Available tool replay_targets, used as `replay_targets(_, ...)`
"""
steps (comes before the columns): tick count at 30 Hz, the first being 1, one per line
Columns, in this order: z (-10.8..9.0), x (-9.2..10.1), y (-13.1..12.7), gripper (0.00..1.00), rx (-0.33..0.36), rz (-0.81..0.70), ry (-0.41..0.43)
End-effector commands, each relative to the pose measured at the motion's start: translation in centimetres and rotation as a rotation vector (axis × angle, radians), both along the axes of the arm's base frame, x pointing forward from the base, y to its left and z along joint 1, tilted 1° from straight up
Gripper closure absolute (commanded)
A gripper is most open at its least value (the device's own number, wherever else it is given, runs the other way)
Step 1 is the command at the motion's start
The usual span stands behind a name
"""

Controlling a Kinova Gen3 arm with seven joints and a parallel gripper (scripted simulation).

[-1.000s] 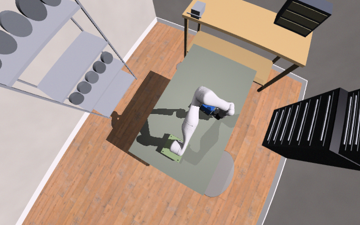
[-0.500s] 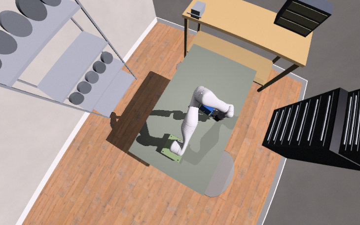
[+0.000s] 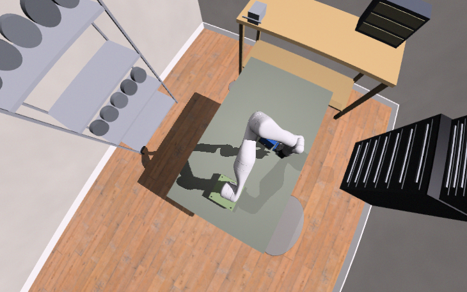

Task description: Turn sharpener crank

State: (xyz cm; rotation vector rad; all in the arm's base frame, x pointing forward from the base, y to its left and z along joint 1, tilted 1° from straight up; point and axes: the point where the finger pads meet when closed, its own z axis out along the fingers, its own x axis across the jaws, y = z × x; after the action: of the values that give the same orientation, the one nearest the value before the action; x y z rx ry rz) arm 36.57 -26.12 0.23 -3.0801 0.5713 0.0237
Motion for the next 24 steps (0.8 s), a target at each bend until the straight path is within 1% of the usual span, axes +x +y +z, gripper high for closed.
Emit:
replay_targets(1, 0.41, 0.03, -0.03, 1.0, -0.002, 0.0, -0.003)
replay_targets(7, 0.7, 0.02, -0.03, 1.0, -0.002, 0.0, -0.003)
replay_targets(24, 0.73, 0.02, -0.03, 1.0, -0.002, 0.0, -0.003)
